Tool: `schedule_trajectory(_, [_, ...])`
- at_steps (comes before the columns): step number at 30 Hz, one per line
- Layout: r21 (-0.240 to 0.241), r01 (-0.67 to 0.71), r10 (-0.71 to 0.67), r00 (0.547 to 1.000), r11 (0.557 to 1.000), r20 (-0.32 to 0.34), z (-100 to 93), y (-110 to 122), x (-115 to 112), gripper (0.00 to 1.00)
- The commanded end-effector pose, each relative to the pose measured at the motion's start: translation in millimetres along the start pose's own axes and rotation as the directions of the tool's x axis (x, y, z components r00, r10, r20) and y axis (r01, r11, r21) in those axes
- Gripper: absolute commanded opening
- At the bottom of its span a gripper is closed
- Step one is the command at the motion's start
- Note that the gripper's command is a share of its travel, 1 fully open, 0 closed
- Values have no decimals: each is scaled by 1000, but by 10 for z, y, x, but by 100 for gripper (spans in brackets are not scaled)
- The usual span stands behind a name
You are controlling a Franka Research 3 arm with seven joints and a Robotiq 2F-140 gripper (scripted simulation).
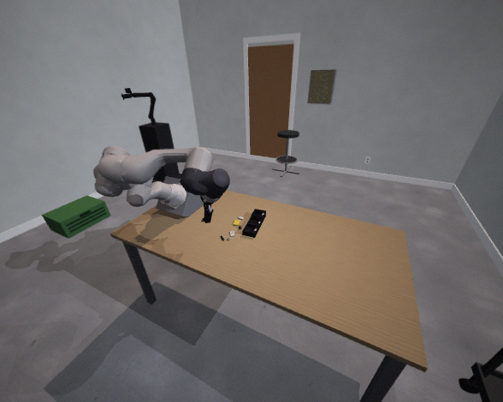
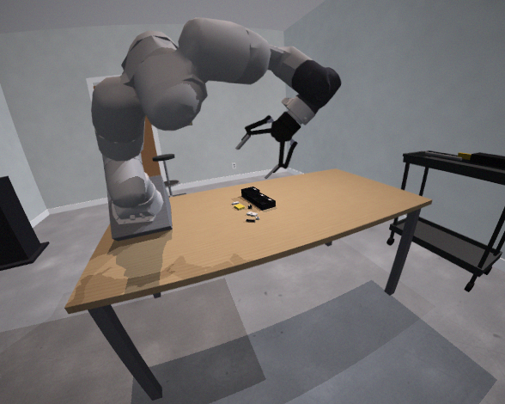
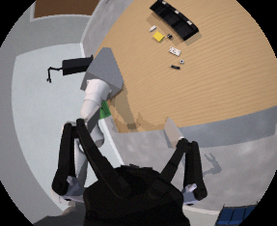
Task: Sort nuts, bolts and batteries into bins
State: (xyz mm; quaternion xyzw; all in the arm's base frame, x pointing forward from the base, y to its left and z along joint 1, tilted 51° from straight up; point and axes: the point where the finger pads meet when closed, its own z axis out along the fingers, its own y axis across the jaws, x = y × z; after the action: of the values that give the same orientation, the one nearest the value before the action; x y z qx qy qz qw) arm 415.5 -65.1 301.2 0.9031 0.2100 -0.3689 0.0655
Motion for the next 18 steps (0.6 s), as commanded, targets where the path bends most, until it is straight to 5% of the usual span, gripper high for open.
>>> schedule_trajectory(1, [0,0,0,1000,1000,0,-1,0,0,100])
schedule_trajectory(17, [0,0,0,1000,1000,0,-1,0,0,100])
schedule_trajectory(18, [0,0,0,1000,1000,0,58,58,12,5])
